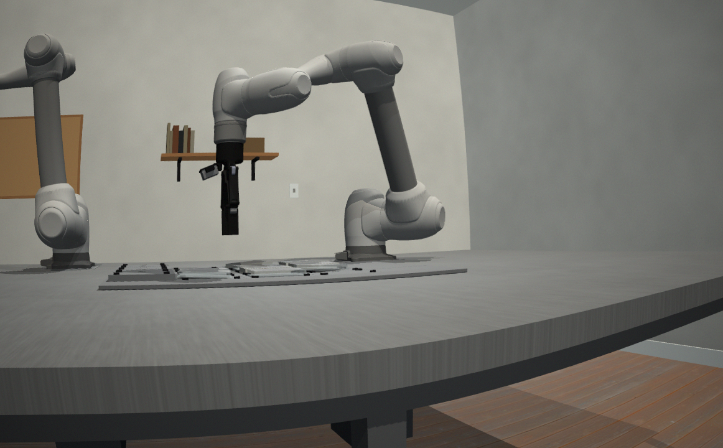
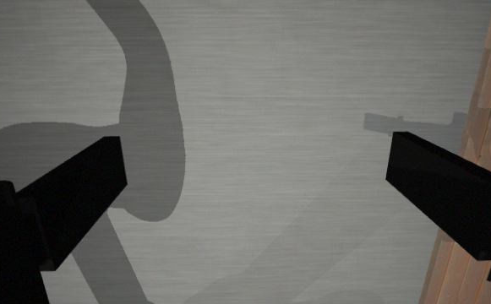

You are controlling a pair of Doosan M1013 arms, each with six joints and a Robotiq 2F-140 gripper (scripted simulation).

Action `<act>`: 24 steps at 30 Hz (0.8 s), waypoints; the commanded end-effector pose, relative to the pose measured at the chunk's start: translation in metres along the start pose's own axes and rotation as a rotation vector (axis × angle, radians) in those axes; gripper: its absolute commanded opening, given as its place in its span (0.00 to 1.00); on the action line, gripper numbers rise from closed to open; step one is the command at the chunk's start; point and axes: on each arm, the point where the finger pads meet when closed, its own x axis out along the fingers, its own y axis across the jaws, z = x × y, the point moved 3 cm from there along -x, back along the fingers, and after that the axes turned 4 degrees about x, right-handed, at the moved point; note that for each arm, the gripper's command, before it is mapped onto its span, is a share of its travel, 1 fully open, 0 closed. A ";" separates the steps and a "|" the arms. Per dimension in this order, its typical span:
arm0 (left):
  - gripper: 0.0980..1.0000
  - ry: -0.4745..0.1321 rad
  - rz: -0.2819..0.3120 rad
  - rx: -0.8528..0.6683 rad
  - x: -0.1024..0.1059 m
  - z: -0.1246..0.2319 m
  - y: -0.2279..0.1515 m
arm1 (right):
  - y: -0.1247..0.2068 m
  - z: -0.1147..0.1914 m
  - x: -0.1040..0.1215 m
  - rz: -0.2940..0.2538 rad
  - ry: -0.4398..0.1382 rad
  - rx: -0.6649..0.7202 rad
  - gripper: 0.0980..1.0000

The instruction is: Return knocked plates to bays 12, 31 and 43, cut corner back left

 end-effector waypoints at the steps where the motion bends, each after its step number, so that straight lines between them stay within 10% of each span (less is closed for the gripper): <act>1: 0.66 0.001 -0.001 0.000 -0.001 0.000 0.000 | 0.000 0.000 -0.001 -0.001 0.001 0.000 1.00; 6: 0.66 0.001 -0.001 0.000 -0.001 0.000 0.000 | 0.000 0.000 -0.001 -0.001 0.001 0.000 1.00; 7: 1.00 0.001 -0.001 0.000 -0.001 0.003 0.002 | 0.000 0.000 -0.001 -0.001 0.001 0.000 1.00; 24: 1.00 0.001 -0.001 0.000 -0.007 0.045 0.044 | 0.000 0.000 -0.001 -0.001 0.001 0.000 1.00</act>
